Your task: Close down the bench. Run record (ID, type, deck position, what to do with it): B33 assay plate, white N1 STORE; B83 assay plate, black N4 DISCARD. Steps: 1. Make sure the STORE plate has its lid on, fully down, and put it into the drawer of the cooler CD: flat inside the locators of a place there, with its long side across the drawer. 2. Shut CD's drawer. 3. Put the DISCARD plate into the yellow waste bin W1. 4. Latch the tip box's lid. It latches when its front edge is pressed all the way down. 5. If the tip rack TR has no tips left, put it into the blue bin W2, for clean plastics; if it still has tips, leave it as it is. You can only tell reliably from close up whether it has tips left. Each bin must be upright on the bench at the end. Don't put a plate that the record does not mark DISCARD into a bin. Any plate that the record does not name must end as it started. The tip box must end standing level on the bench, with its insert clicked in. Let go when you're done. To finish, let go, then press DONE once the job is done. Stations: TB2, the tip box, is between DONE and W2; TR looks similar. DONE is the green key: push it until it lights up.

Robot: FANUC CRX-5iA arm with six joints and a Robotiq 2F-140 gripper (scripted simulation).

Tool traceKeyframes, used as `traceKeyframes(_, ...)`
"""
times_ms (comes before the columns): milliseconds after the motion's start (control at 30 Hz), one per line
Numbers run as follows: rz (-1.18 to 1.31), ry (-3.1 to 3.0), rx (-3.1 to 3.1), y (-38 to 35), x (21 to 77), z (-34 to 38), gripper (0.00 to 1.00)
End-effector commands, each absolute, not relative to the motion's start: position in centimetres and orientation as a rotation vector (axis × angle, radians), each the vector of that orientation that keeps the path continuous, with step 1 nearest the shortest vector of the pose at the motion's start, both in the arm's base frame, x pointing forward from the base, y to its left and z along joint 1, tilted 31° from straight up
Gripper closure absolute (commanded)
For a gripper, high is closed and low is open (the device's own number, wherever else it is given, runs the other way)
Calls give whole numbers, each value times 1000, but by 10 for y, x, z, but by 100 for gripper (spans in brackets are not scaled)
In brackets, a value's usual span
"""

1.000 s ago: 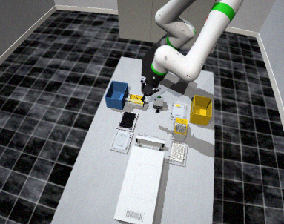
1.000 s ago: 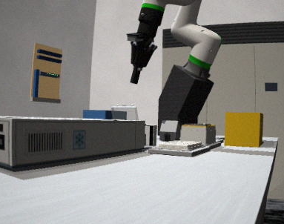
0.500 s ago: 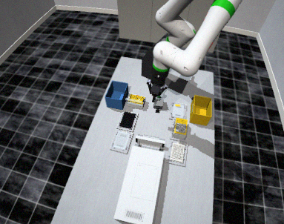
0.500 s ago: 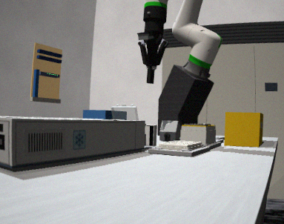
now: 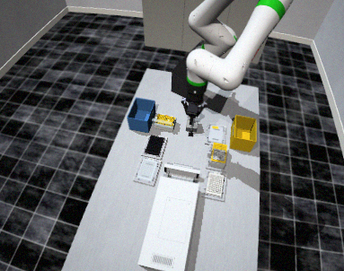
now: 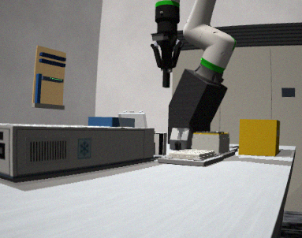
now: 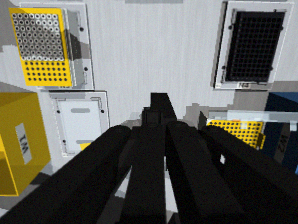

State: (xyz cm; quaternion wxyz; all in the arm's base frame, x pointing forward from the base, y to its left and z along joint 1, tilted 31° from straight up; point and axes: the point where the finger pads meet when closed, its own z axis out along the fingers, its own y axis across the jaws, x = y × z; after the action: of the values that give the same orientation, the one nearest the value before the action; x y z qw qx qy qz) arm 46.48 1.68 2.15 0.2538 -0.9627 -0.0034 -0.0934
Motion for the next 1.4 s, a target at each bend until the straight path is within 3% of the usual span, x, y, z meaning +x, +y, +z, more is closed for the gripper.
traceKeyframes(0,-256,-9,-2617,16,465,22,90)
traceKeyframes(1367,-245,30,-2615,-86,473,-73,90)
